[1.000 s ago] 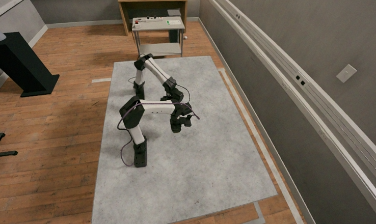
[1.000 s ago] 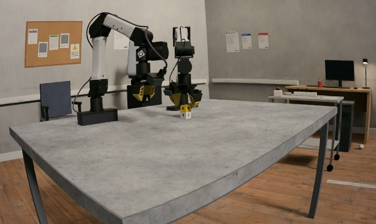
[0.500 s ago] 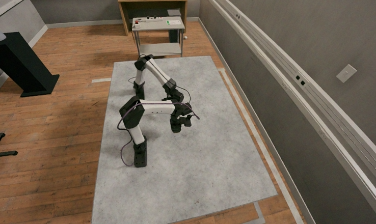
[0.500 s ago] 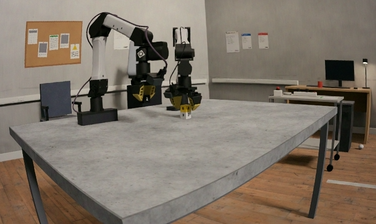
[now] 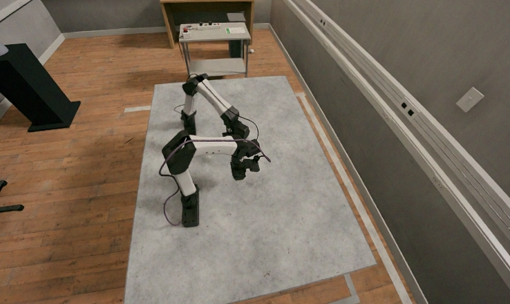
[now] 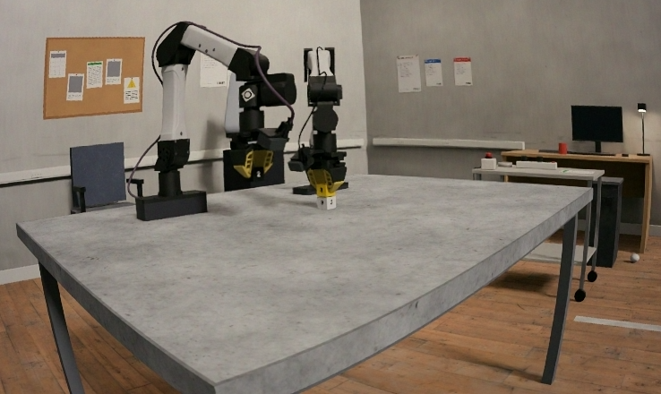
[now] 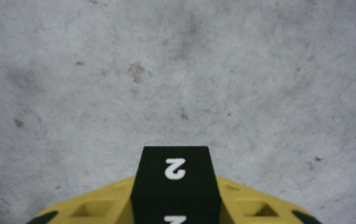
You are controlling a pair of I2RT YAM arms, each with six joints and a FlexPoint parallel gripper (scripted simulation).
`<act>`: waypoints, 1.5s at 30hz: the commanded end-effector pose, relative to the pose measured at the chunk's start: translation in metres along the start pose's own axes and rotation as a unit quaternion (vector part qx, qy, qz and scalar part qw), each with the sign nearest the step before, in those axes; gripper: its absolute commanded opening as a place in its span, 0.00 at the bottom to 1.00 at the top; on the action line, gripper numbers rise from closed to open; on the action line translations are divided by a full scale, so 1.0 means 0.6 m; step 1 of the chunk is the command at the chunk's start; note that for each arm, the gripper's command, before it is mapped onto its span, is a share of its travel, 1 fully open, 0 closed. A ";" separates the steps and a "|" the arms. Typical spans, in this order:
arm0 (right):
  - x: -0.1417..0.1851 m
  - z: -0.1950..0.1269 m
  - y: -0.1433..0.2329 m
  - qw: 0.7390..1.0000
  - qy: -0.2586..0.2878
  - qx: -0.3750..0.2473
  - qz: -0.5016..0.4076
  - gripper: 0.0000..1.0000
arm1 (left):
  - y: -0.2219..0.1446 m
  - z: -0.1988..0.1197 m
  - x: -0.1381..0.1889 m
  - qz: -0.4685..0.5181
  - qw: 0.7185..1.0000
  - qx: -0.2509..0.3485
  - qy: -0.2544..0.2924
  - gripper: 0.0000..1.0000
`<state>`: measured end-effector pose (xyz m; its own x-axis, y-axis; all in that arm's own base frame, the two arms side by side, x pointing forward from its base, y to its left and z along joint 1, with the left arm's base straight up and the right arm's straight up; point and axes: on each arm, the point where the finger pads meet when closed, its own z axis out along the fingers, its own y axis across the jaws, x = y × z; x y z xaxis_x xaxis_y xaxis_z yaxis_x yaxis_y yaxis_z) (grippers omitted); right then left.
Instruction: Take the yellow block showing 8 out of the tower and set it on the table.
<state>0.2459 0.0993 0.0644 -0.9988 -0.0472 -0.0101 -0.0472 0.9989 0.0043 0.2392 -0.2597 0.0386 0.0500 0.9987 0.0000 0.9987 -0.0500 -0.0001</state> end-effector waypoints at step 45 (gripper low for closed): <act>0.012 -0.004 0.000 1.000 -0.001 -0.003 0.000 0.32 | -0.010 0.039 0.197 0.009 1.000 0.013 0.004 0.32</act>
<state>0.2459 0.0993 0.0644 -0.9988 -0.0472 -0.0101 -0.0472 0.9989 0.0043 0.2389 -0.1393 0.0272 0.0536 0.9985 0.0118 0.9983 -0.0534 -0.0232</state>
